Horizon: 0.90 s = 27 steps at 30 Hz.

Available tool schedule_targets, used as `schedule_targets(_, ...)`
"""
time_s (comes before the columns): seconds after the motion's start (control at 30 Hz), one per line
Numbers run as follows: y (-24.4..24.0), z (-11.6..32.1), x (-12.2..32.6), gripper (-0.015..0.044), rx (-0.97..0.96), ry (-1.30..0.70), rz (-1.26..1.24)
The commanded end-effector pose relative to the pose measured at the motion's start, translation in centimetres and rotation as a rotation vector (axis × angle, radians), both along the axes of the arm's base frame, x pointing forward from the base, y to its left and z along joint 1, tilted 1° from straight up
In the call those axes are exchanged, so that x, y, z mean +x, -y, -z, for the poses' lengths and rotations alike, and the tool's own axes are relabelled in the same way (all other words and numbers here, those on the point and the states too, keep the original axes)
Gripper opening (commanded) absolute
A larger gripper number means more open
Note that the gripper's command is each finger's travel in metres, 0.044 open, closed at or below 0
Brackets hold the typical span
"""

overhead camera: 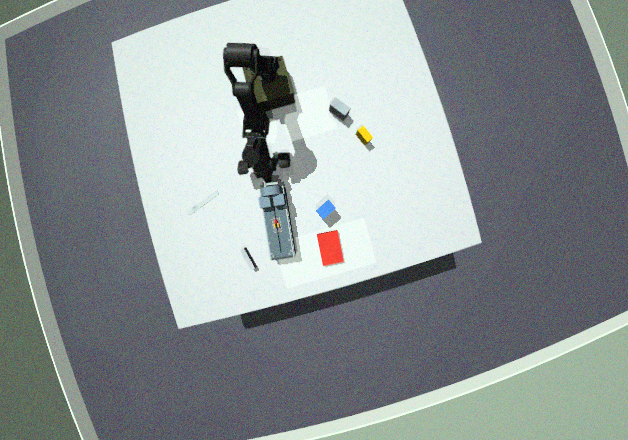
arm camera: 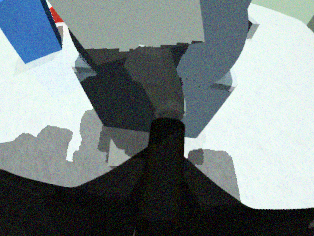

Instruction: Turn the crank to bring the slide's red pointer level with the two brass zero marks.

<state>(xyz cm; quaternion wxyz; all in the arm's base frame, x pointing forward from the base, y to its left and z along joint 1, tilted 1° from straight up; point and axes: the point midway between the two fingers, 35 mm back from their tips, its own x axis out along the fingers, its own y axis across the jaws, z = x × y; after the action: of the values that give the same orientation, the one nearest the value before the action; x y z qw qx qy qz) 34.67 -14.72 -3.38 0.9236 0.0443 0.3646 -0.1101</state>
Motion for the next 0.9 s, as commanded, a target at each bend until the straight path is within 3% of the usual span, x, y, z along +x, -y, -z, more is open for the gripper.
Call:
schedule_targets(0.0, -0.34, 0.14, 0.09, 0.0, 0.006, -0.001, -0.007)
schedule_targets(0.87, -0.06, 0.04, 0.01, 0.0, 0.0, -0.001, -0.001)
